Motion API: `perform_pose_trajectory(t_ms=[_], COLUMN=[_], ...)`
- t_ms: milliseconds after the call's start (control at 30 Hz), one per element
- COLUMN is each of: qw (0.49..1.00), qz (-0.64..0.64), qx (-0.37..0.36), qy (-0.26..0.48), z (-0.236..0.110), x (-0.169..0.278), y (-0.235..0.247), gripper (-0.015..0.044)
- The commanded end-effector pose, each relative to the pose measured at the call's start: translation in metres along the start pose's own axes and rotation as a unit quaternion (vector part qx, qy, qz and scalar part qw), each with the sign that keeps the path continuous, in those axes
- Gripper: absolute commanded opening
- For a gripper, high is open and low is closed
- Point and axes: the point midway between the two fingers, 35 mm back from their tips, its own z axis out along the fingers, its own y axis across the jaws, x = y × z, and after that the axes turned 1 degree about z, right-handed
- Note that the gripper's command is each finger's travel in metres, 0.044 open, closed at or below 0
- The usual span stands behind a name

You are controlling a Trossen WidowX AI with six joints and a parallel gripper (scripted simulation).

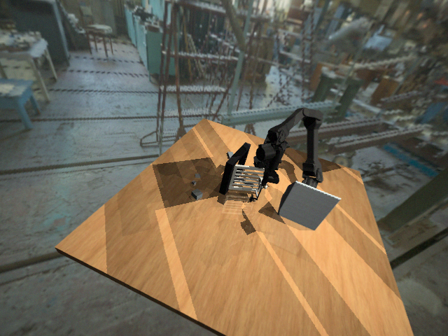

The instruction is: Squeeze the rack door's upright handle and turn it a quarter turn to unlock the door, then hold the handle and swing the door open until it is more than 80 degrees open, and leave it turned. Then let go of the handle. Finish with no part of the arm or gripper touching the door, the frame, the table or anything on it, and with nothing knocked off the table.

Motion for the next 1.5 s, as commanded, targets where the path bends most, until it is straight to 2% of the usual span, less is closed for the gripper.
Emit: perform_pose_trajectory(t_ms=[0, 967, 1433, 1467], qw=[0.999, 0.962, 0.961, 0.961], qz=[0.037, 0.272, 0.277, 0.277], qx=[-0.001, -0.003, -0.003, -0.003], qy=[0.000, -0.001, -0.001, -0.001], z=[0.000, -0.001, -0.001, -0.001], x=[-0.002, -0.032, -0.033, -0.033], y=[0.009, 0.079, 0.081, 0.081], gripper=[0.0022, 0.0022, 0.0022, 0.0048])
